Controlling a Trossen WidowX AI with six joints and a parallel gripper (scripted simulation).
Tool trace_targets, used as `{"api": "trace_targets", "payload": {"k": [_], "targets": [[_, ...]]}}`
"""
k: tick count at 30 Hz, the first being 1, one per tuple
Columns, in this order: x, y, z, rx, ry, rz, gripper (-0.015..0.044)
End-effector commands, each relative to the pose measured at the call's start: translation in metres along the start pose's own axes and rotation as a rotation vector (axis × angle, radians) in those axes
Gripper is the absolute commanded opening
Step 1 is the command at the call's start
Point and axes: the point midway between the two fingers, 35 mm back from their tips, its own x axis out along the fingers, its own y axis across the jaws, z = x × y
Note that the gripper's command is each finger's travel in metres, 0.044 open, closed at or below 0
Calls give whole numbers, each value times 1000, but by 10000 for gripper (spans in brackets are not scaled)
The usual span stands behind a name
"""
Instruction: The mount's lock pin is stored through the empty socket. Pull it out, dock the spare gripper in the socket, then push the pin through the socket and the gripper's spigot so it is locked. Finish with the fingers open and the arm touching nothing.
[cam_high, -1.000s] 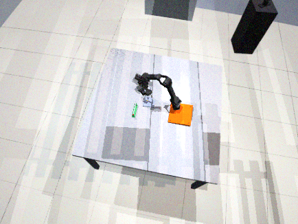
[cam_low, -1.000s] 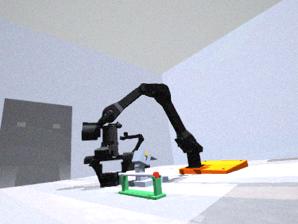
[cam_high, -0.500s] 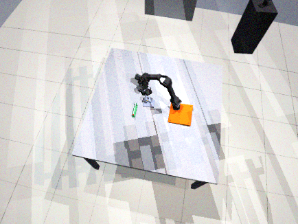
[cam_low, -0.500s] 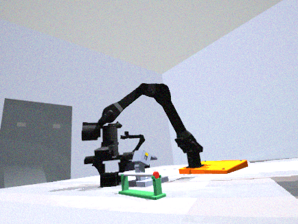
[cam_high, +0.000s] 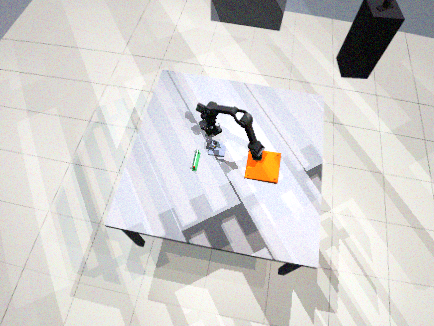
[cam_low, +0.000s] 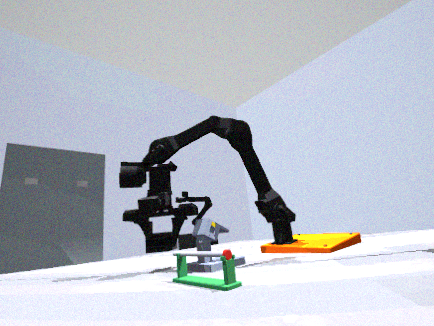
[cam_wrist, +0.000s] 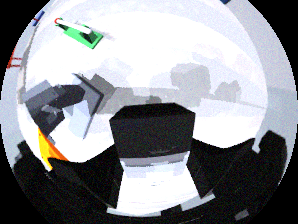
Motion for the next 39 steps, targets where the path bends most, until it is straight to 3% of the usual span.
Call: {"api": "trace_targets", "payload": {"k": [1,39], "targets": [[2,2,-3,-61,3,7,0],[-2,21,-29,-960,4,7,0]]}}
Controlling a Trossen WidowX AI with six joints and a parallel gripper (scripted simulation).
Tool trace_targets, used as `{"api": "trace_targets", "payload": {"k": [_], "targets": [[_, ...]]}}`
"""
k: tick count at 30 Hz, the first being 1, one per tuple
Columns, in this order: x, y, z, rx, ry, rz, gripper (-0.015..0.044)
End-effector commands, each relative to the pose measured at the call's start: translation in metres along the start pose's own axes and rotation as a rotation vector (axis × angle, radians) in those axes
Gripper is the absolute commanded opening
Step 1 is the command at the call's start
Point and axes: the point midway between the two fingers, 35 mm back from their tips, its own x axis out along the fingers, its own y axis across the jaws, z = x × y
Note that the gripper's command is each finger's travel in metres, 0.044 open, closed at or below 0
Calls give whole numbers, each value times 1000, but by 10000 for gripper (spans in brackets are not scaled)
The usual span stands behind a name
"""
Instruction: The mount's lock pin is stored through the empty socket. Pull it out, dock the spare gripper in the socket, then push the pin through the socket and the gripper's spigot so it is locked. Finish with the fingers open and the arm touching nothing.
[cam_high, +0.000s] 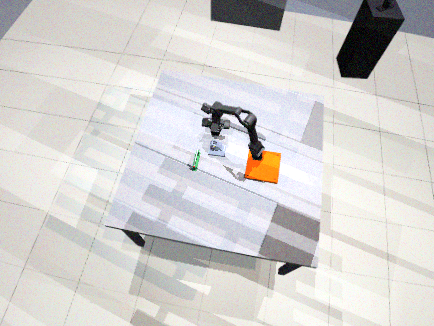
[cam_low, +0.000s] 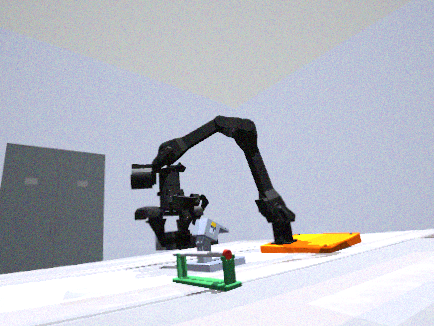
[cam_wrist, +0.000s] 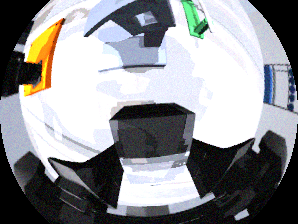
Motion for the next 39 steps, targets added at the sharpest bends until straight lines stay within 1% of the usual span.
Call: {"api": "trace_targets", "payload": {"k": [1,39], "targets": [[-1,4,0,-84,2,-3,0],[-2,36,1,-977,5,2,0]]}}
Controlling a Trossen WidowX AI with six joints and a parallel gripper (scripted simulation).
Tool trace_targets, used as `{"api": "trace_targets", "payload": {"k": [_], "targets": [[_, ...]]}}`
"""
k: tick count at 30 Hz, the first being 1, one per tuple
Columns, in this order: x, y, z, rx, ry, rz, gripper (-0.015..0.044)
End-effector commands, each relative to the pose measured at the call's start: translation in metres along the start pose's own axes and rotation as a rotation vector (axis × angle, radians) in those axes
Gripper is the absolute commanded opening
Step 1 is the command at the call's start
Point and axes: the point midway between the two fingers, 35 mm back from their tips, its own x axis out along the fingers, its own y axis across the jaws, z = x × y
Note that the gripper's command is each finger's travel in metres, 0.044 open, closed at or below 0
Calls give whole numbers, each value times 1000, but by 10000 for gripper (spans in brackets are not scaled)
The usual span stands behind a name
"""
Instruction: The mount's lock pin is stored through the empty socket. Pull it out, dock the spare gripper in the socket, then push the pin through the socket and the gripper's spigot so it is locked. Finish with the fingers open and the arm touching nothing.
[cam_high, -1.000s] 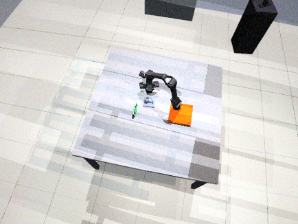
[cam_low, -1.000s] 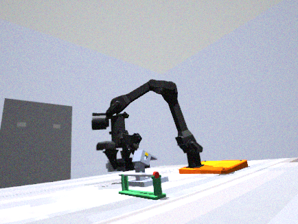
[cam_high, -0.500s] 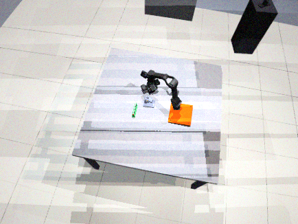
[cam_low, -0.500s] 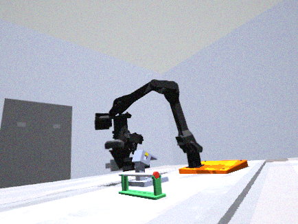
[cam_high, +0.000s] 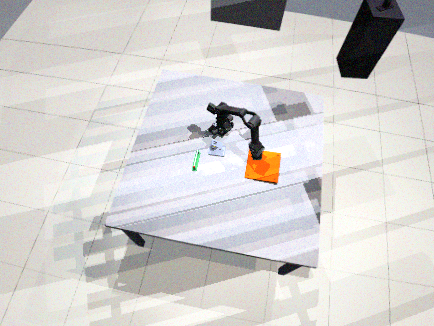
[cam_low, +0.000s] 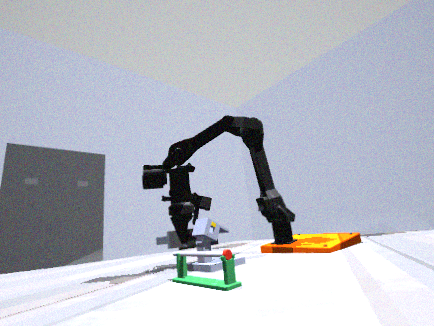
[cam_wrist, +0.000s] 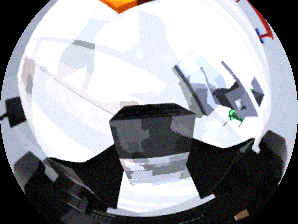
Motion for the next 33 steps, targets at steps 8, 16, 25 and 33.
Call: {"api": "trace_targets", "payload": {"k": [8,16,25,33], "targets": [[7,2,2,-72,5,0,0],[33,4,2,-73,4,0,0],[42,5,3,-73,4,0,0],[45,5,2,-66,3,-1,79]]}}
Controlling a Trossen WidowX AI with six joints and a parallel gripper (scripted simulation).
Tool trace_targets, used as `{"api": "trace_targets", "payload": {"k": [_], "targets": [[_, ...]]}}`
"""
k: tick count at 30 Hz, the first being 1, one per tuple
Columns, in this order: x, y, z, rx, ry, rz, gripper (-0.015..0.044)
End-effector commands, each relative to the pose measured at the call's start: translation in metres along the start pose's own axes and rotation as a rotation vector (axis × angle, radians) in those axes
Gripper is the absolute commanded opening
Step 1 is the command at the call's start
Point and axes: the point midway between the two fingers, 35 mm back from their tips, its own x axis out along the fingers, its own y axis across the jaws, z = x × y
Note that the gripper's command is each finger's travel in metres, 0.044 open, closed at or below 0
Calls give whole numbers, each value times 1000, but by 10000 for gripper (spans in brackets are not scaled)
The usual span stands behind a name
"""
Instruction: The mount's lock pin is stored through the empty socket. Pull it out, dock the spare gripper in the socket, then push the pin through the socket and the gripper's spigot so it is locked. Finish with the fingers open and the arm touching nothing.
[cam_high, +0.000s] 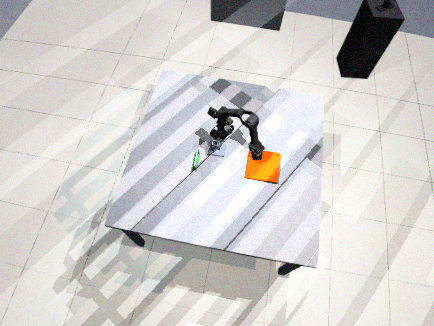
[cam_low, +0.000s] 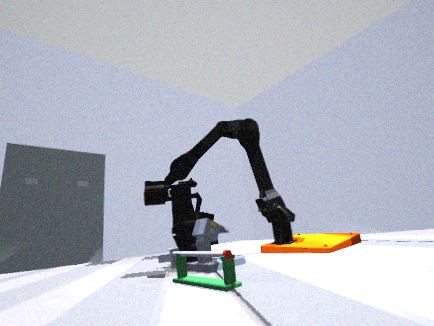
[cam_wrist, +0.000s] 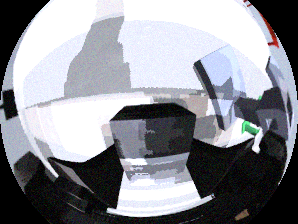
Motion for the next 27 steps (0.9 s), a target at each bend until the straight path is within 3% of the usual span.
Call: {"api": "trace_targets", "payload": {"k": [1,14,27], "targets": [[-1,0,0,0,2,0,105],[-1,0,0,0,2,0,440],[-29,0,3,5,-9,0,440]]}}
